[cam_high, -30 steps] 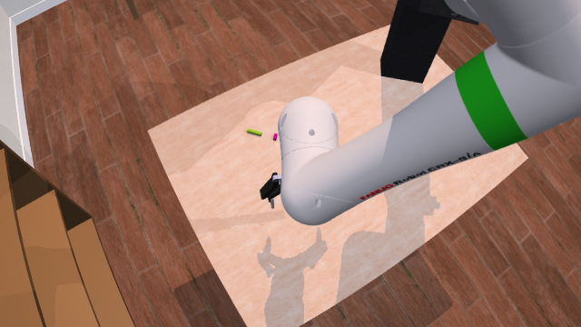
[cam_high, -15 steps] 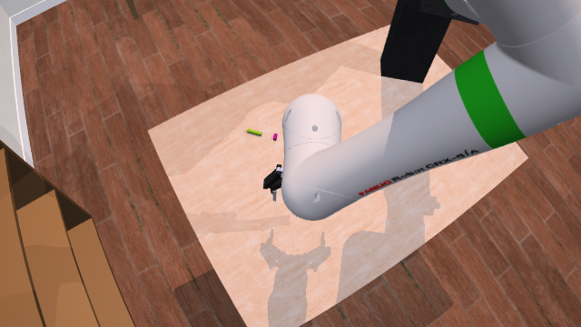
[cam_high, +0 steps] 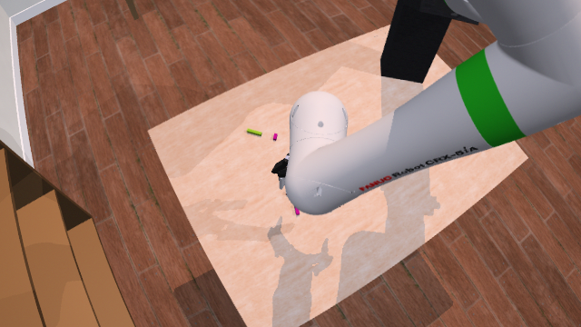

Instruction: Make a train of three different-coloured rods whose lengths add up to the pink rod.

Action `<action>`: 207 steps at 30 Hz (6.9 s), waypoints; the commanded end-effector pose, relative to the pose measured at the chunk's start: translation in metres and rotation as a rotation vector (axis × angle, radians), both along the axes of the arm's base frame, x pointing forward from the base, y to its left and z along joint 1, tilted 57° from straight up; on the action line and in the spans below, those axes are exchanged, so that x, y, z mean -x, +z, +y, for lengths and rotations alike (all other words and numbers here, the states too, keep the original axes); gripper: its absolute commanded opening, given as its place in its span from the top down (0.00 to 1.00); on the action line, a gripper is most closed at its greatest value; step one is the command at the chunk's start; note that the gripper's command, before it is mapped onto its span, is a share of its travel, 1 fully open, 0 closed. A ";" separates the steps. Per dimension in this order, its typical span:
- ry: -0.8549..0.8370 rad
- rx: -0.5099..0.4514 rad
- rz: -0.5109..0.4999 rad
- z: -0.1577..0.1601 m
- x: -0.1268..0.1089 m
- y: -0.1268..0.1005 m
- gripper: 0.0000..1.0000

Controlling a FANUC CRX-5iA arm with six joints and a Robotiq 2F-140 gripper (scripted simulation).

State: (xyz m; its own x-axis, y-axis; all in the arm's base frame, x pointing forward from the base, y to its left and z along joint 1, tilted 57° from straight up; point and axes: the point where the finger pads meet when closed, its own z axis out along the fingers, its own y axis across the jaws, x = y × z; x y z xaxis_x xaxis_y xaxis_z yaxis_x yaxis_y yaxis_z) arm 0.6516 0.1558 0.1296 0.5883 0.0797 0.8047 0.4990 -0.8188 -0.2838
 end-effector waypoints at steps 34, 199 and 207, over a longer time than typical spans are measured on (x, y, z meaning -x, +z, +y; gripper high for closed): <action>-0.561 -0.659 0.609 0.020 0.024 -0.024 0.00; -1.104 -1.300 1.174 0.065 0.016 -0.074 0.85; -1.104 -1.300 1.174 0.065 0.016 -0.074 0.85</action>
